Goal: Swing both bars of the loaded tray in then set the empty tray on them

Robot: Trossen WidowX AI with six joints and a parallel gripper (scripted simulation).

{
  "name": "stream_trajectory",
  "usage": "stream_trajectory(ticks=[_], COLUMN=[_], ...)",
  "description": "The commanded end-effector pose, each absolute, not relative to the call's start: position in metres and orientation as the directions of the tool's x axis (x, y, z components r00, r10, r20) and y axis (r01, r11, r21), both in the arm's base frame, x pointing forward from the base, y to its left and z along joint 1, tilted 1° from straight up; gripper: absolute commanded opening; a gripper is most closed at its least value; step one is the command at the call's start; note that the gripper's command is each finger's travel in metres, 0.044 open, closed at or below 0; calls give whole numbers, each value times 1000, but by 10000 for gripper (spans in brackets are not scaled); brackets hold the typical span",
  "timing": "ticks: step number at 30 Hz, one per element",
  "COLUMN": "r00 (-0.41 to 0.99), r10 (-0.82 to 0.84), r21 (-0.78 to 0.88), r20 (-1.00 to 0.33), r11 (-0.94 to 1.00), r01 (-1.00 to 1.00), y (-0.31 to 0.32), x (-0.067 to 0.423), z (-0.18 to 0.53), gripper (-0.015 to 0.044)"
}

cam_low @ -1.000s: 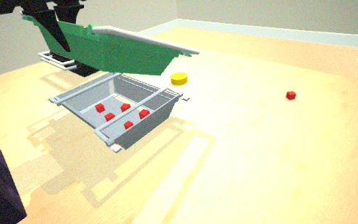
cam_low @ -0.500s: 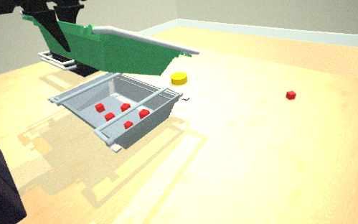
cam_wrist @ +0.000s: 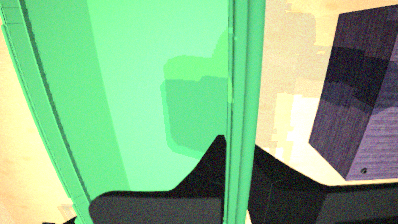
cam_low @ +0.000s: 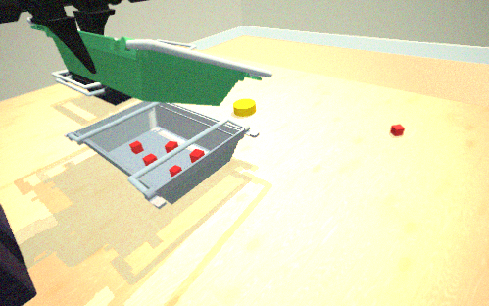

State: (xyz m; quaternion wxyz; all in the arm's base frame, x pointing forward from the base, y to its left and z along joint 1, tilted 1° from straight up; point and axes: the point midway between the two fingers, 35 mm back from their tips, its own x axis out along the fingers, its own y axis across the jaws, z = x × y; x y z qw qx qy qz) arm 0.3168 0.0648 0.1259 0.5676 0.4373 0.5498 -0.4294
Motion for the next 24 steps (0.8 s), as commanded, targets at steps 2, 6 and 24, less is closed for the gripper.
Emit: stream_trajectory(ticks=[2, 6, 24], r00=[48, 48, 48], r10=[-4, -4, -4], r21=[45, 45, 45], r20=[-999, -999, -999], r11=[252, 252, 252], r01=[967, 967, 967], y=[65, 65, 65], x=[320, 320, 319], z=[123, 116, 86], gripper=[0, 0, 0])
